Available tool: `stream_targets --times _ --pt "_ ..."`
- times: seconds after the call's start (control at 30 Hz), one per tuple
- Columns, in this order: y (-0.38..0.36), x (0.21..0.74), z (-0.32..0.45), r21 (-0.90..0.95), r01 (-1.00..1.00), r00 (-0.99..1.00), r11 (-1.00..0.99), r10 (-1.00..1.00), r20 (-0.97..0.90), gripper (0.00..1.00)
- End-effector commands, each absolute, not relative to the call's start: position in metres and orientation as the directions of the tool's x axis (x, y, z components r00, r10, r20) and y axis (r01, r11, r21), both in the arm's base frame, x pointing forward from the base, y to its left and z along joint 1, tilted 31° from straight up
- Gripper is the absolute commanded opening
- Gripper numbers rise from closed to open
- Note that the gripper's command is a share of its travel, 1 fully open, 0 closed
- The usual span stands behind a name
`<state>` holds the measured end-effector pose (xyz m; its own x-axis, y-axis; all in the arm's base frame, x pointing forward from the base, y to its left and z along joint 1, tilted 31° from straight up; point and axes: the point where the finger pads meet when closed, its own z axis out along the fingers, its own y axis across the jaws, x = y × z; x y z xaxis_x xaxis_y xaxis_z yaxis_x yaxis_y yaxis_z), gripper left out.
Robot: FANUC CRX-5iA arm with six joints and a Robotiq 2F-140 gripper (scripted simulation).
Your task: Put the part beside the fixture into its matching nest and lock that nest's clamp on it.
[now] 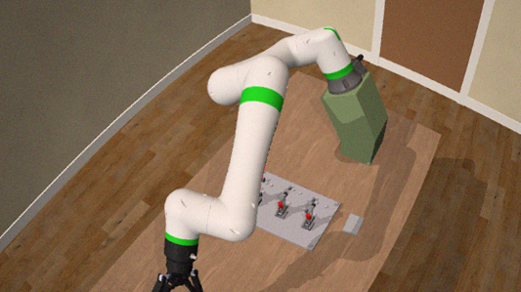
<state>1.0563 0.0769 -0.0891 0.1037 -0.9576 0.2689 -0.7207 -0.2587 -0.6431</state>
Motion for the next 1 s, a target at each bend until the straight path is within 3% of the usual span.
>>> stream_targets --times 0.0,0.67,0.97 --pt "0.077 1.056 -0.089 -0.644 -0.720 0.104 -0.259 -0.958 0.269 1.00" --pt "0.084 1.050 -0.091 -0.630 -0.726 0.122 -0.277 -0.953 0.279 1.00" --pt "0.161 0.950 -0.120 -0.420 -0.749 0.369 -0.513 -0.849 0.378 1.00"
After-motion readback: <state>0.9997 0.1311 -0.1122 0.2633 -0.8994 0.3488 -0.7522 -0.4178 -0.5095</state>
